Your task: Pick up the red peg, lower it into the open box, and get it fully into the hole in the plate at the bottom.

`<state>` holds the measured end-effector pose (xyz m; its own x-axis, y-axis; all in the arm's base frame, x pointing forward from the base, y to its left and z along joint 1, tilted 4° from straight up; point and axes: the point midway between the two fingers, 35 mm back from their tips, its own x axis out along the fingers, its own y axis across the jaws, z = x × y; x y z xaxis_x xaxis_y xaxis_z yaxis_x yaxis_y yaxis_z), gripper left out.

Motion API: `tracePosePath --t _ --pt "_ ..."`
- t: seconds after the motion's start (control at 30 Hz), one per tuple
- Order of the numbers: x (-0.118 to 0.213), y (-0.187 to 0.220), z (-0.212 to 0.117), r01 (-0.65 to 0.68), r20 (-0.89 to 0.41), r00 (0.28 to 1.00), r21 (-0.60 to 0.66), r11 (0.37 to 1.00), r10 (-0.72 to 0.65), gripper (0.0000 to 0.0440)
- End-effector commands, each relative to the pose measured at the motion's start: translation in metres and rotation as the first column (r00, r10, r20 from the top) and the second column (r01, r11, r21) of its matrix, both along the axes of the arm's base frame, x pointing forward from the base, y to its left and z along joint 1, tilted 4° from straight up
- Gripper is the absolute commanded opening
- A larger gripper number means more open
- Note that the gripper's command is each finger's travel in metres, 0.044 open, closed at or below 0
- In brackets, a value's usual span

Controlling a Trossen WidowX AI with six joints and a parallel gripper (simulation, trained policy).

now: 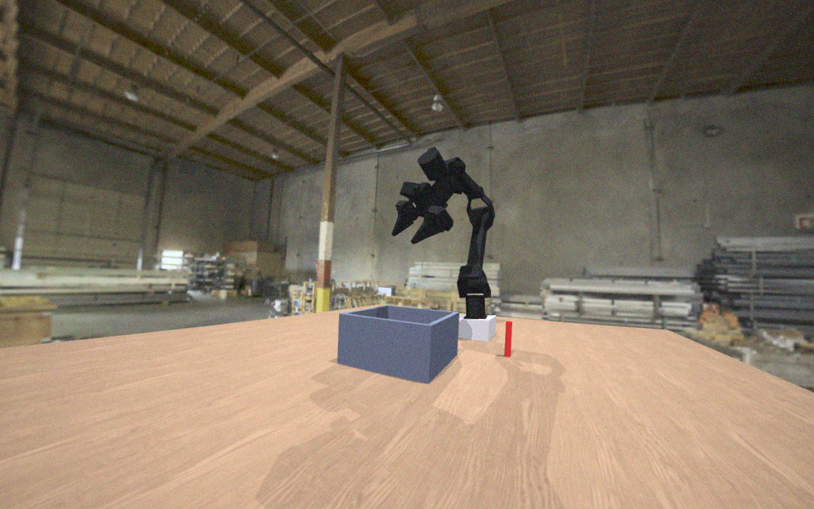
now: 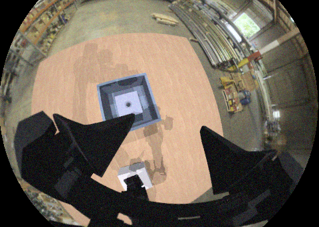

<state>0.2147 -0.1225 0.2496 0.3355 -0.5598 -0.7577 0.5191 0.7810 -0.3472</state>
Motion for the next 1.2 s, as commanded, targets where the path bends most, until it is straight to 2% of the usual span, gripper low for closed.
tracePosePath --t 0.0,0.23,0.5,0.87,1.17 --pt "0.004 0.020 -0.020 0.017 -0.043 0.999 0.080 0.997 -0.013 0.0440" --pt "0.008 0.064 -0.049 0.080 -0.124 0.991 0.209 0.975 -0.055 0.0440" --pt "0.000 0.114 -0.076 0.184 -0.228 0.966 0.288 0.940 -0.119 0.0440" --pt "-0.022 0.169 -0.109 0.330 -0.355 0.909 0.293 0.897 -0.219 0.0440" --pt "-0.033 0.195 -0.138 0.387 -0.398 0.878 0.267 0.882 -0.265 0.0440"
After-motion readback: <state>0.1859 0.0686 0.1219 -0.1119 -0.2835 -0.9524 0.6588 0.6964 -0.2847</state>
